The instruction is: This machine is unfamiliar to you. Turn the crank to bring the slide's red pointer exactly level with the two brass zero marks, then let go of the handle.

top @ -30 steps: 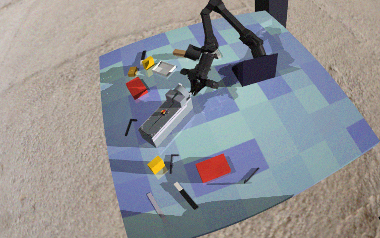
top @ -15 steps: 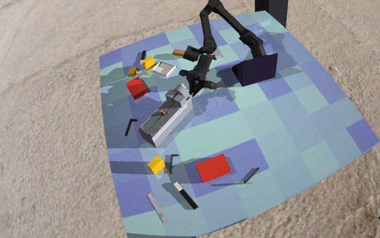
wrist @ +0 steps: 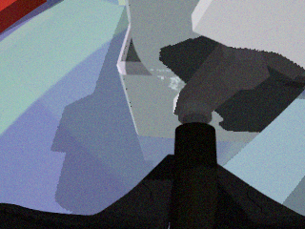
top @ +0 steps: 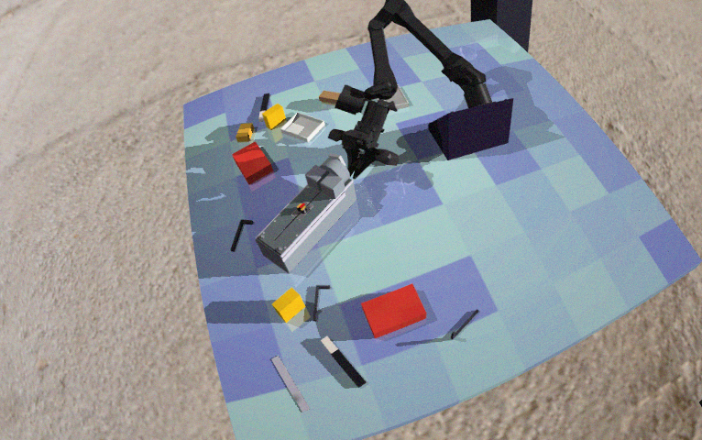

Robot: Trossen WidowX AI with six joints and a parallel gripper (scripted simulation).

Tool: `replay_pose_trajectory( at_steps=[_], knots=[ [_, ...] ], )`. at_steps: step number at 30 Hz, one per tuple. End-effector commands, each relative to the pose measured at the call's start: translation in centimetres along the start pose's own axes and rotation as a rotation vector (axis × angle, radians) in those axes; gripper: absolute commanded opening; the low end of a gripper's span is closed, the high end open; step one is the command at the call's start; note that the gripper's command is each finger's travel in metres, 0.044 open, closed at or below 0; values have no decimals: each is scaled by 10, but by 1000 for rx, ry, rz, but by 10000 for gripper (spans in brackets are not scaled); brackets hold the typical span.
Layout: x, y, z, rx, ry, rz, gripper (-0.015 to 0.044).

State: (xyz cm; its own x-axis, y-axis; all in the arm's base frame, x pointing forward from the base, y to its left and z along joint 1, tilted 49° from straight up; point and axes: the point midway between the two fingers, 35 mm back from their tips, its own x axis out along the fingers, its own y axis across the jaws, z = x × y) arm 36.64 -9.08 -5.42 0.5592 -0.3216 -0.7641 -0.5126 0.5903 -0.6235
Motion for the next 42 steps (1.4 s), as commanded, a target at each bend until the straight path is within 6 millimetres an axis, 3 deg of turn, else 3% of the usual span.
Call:
replay_pose_trajectory(
  at_steps=[1, 42],
  knots=[
    [2, -9, -2, 10, 6, -14, 0],
    [2, -17, -2, 10, 6, -14, 0]
  ],
)
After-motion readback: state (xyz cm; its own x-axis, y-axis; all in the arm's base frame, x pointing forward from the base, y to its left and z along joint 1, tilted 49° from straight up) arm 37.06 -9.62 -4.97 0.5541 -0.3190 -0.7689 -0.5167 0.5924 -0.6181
